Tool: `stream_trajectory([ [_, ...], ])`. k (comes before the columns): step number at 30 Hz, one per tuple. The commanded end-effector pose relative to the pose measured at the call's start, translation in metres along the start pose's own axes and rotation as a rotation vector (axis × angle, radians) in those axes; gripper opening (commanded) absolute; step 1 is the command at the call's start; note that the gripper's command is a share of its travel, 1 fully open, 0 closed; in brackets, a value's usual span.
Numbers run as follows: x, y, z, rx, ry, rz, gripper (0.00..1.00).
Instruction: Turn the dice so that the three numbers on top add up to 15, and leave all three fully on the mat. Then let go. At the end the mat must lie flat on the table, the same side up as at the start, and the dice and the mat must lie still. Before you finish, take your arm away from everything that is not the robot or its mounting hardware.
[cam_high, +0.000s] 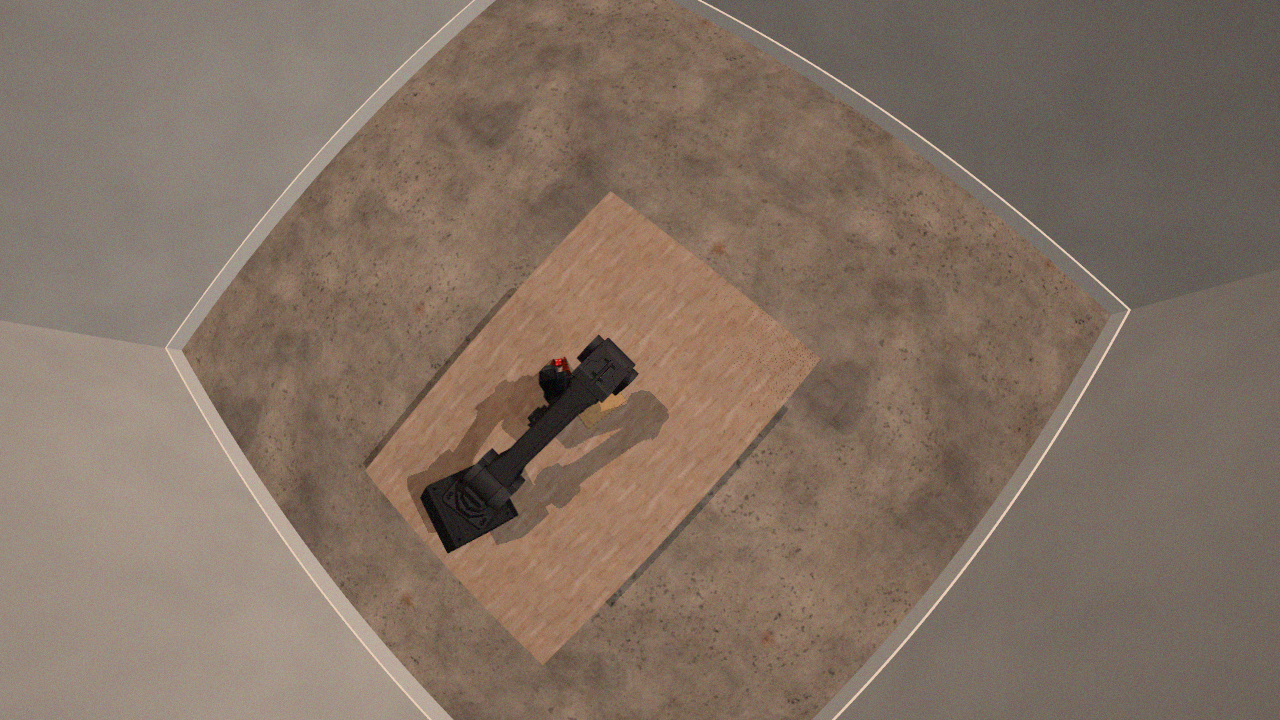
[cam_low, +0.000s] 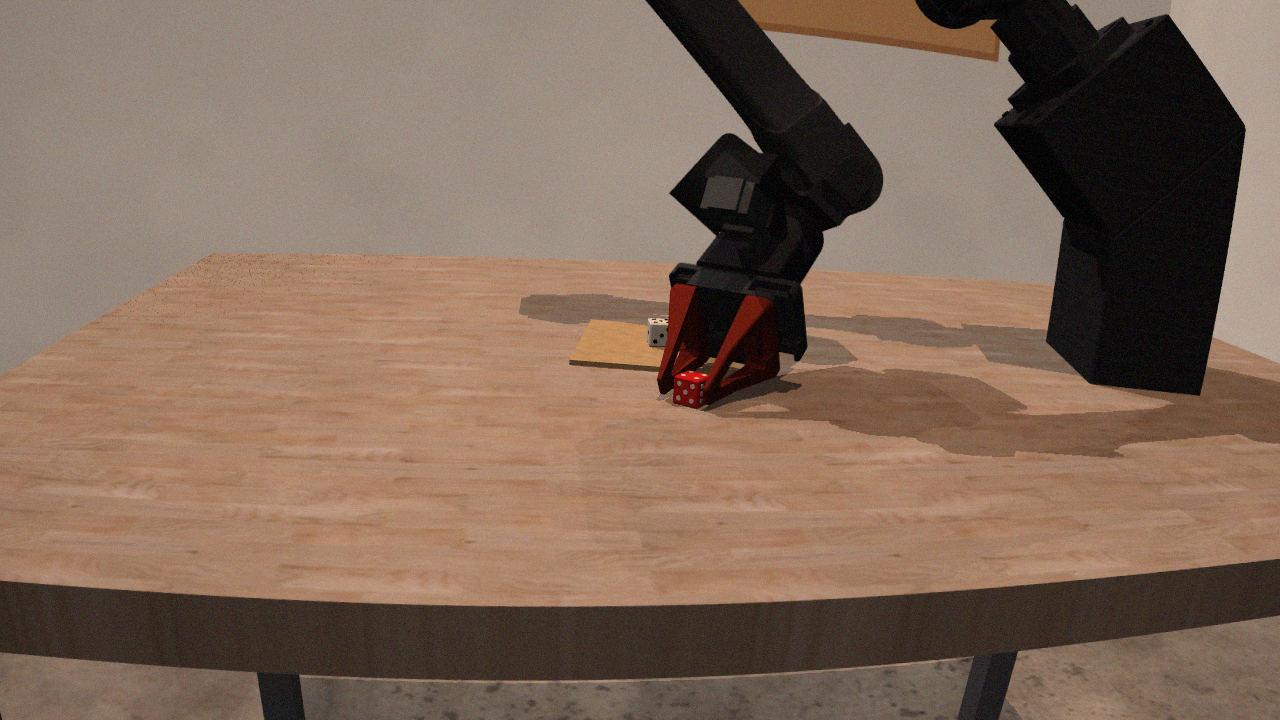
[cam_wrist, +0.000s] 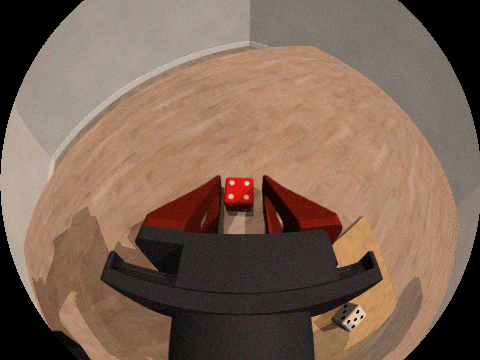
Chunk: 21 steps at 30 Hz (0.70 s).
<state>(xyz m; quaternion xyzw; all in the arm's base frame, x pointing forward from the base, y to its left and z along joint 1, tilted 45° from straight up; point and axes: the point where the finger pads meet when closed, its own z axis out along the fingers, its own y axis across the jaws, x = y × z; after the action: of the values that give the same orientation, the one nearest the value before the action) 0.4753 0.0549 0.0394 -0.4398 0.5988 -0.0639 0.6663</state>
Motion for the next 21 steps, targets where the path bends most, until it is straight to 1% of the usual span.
stream_trajectory([
  [1,0.005,0.012,-0.018,-0.011,0.020,0.007,0.34],
  [4,-0.004,0.002,-0.027,0.006,0.004,-0.012,0.34],
  [6,-0.004,0.002,-0.027,0.006,0.004,-0.012,0.34],
  [12,-0.006,0.003,-0.050,0.006,0.004,-0.012,0.34],
  [15,-0.006,0.003,-0.057,0.005,0.004,-0.012,0.34],
  [17,-0.006,0.003,-0.059,0.005,0.004,-0.011,0.34],
  [19,-0.011,0.009,-0.056,-0.009,-0.009,-0.011,0.34],
  [21,-0.009,0.006,-0.056,-0.005,-0.005,-0.010,0.34],
])
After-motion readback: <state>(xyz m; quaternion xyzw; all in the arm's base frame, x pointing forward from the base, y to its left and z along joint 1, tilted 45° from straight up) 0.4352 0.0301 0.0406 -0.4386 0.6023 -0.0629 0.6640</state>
